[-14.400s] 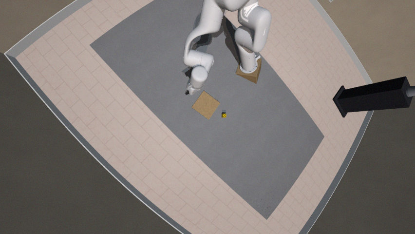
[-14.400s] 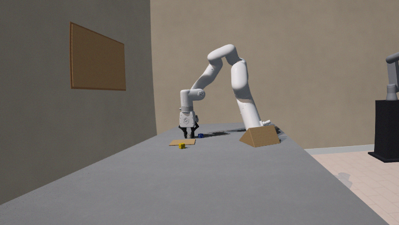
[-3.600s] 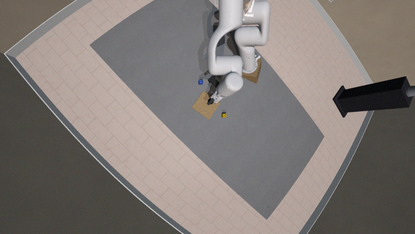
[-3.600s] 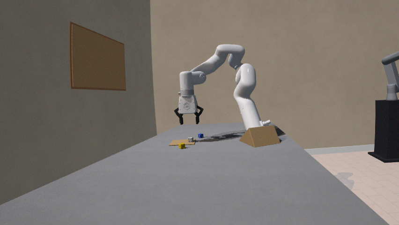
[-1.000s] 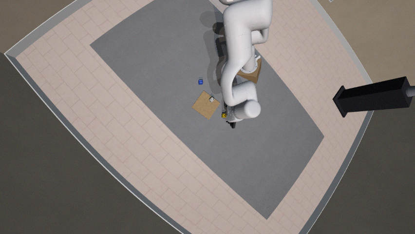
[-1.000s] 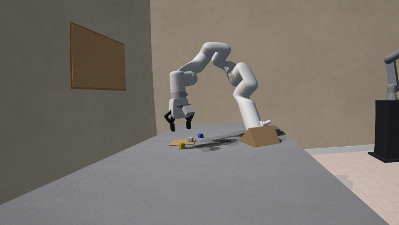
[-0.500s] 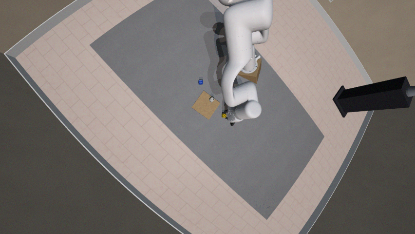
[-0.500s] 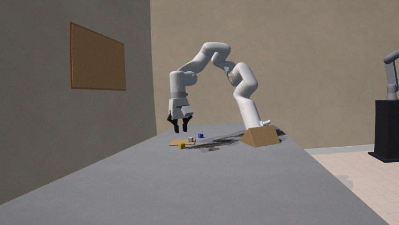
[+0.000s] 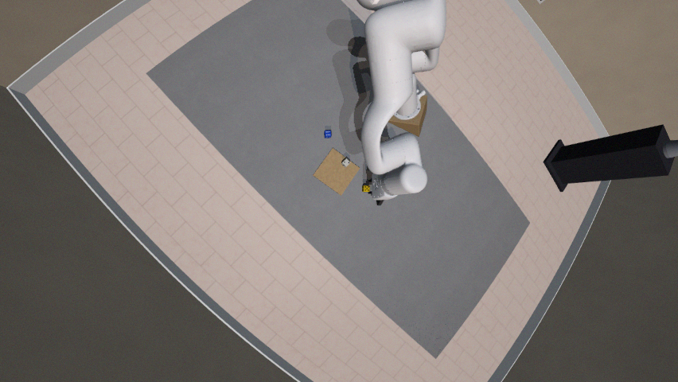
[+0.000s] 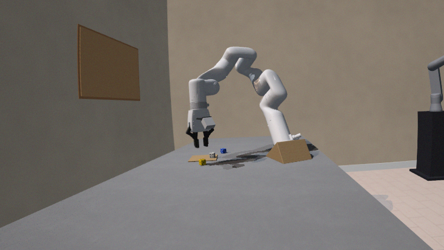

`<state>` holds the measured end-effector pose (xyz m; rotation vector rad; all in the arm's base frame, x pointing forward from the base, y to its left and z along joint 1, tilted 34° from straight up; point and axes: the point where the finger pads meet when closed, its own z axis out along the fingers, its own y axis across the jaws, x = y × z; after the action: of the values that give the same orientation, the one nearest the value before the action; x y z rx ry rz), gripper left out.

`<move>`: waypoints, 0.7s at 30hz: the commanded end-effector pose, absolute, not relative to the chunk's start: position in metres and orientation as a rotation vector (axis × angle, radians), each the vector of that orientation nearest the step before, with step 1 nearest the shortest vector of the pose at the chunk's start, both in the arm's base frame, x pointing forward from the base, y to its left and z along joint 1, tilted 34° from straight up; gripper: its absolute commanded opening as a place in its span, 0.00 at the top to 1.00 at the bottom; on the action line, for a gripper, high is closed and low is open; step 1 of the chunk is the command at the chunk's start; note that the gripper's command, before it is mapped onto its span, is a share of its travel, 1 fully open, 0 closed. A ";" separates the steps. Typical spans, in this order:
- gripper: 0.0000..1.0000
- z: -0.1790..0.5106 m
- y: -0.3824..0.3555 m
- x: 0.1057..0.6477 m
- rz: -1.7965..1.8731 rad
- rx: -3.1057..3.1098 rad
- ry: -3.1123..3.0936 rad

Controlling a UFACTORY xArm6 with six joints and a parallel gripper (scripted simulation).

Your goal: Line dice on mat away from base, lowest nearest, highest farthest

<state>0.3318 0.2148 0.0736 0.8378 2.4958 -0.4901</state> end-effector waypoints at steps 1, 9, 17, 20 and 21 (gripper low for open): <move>0.58 0.075 0.216 0.332 -0.485 0.838 2.495; 0.58 0.075 0.216 0.332 -0.485 0.838 2.495; 0.58 0.074 0.216 0.333 -0.485 0.838 2.495; 0.58 0.073 0.215 0.333 -0.485 0.838 2.495; 0.58 0.073 0.215 0.333 -0.485 0.838 2.495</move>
<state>0.3321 0.2144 0.0729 0.8378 2.4958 -0.4899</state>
